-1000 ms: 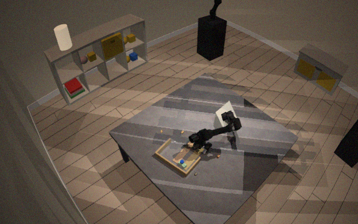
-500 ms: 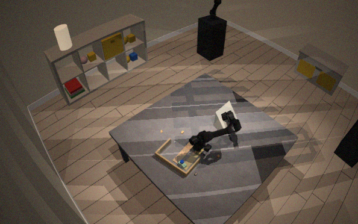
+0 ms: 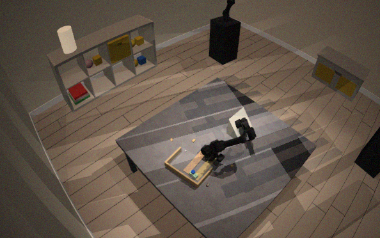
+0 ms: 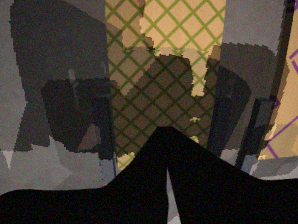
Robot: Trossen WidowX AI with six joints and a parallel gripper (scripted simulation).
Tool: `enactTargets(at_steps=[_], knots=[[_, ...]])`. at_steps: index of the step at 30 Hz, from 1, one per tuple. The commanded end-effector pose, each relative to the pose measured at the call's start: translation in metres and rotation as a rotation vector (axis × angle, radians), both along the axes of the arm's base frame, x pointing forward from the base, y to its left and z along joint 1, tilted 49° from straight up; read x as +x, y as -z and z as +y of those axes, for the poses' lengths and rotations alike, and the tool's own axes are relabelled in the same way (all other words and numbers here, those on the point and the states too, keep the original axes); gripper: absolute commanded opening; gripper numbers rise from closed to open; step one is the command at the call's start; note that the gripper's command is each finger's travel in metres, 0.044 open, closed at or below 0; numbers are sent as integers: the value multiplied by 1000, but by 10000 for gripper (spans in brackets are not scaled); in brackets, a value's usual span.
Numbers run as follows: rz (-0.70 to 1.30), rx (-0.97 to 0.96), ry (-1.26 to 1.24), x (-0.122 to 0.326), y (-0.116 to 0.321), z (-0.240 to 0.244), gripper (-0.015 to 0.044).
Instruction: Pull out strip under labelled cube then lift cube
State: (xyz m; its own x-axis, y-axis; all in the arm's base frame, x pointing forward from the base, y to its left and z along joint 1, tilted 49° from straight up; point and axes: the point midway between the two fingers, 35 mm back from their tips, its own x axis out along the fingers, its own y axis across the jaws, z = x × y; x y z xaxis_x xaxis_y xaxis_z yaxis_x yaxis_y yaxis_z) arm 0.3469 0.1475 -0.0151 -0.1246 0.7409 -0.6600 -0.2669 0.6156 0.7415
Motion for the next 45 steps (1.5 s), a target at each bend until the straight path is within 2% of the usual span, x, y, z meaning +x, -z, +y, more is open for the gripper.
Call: enactTargets(at_steps=[1,45], knots=[[4,6,3,0,0,1,0],[4,6,3,-6,3,1,0]])
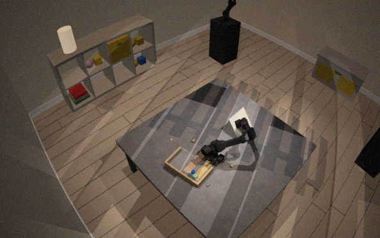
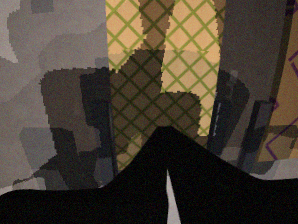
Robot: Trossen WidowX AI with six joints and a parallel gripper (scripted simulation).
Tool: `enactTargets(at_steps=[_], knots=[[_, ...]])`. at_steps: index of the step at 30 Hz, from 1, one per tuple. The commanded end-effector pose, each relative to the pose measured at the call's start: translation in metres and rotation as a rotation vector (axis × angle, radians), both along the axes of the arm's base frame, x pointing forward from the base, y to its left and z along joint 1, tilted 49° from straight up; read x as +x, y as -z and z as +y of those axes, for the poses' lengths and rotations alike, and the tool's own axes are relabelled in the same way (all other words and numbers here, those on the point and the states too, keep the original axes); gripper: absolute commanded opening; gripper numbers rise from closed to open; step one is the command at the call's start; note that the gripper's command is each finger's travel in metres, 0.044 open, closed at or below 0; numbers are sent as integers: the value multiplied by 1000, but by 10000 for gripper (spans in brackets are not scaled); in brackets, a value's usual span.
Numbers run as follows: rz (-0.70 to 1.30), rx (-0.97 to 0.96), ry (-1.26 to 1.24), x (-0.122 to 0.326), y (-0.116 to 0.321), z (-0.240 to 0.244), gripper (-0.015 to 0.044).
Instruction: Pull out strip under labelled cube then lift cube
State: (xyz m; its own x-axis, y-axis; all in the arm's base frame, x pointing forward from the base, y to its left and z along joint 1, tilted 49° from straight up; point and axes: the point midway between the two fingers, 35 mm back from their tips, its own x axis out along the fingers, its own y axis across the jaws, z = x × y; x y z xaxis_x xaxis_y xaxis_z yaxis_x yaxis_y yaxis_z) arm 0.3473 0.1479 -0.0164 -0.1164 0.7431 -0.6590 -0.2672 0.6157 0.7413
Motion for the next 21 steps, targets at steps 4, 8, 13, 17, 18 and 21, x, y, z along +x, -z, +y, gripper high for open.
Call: enactTargets(at_steps=[4,8,13,17,18,21], knots=[[10,3,-3,-12,3,-1,0],[10,3,-3,-18,4,-3,0],[11,3,-3,-26,6,-5,0],[11,3,-3,-32,7,-6,0],[11,3,-3,-33,7,-7,0],[11,3,-3,-37,8,-8,0]])
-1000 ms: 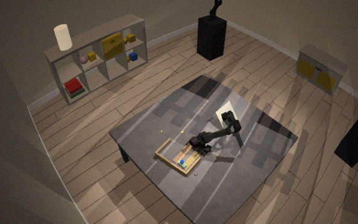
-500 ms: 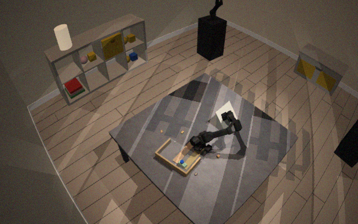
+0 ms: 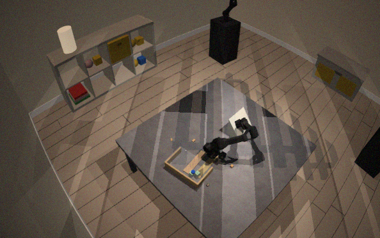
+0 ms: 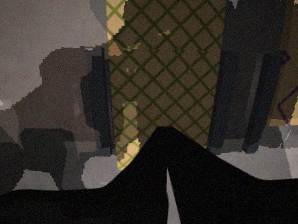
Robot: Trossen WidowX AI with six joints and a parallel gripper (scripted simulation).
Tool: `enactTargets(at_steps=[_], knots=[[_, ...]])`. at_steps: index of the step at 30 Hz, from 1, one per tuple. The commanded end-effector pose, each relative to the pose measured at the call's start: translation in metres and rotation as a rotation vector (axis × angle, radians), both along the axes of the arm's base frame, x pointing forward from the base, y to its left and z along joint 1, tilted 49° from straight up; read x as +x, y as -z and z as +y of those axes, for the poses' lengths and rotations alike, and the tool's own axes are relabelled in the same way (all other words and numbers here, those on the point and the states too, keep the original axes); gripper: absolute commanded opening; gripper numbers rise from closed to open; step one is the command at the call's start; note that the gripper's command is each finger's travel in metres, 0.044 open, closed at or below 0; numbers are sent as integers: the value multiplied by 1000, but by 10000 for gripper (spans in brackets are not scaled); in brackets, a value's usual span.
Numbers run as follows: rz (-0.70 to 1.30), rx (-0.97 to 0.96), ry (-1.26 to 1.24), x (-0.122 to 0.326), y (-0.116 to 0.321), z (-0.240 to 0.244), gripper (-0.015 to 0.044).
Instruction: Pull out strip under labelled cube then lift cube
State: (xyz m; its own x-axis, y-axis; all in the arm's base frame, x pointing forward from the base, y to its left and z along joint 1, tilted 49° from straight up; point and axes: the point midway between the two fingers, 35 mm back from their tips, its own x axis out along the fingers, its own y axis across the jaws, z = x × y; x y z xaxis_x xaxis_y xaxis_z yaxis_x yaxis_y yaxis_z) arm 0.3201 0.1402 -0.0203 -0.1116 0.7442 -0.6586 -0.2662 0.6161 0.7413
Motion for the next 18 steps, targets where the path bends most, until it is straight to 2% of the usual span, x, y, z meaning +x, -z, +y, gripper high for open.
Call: enactTargets(at_steps=[1,18], knots=[[14,2,-7,-12,4,0,0],[15,2,-7,-37,8,-6,0]])
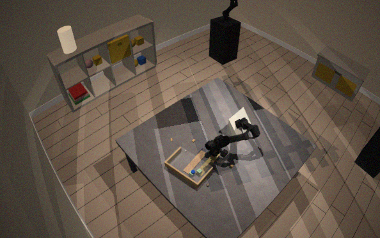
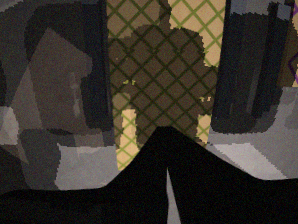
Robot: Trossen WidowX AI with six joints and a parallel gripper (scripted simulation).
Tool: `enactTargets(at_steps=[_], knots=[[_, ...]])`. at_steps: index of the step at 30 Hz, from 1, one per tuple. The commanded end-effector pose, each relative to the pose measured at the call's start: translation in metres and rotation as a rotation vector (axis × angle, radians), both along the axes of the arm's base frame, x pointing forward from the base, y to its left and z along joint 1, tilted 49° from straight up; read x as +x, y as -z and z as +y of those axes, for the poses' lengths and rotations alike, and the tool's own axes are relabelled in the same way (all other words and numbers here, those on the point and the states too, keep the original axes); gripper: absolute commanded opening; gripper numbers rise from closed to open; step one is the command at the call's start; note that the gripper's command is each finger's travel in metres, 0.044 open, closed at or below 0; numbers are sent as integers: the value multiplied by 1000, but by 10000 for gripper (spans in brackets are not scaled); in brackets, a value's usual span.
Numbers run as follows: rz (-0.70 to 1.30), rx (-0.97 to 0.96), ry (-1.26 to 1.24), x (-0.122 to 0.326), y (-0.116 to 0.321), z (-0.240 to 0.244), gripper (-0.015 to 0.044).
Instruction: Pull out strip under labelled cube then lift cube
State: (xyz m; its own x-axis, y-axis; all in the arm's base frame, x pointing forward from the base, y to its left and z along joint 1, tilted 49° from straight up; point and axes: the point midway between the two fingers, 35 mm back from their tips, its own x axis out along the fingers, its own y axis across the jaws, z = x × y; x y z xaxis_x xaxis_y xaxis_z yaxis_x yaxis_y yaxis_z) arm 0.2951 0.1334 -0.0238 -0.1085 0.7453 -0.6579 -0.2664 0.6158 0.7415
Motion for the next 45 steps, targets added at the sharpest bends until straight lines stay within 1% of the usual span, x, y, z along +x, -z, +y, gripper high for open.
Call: enactTargets(at_steps=[1,45], knots=[[17,0,-9,-13,4,0,0],[21,-1,-9,-76,12,-17,0]])
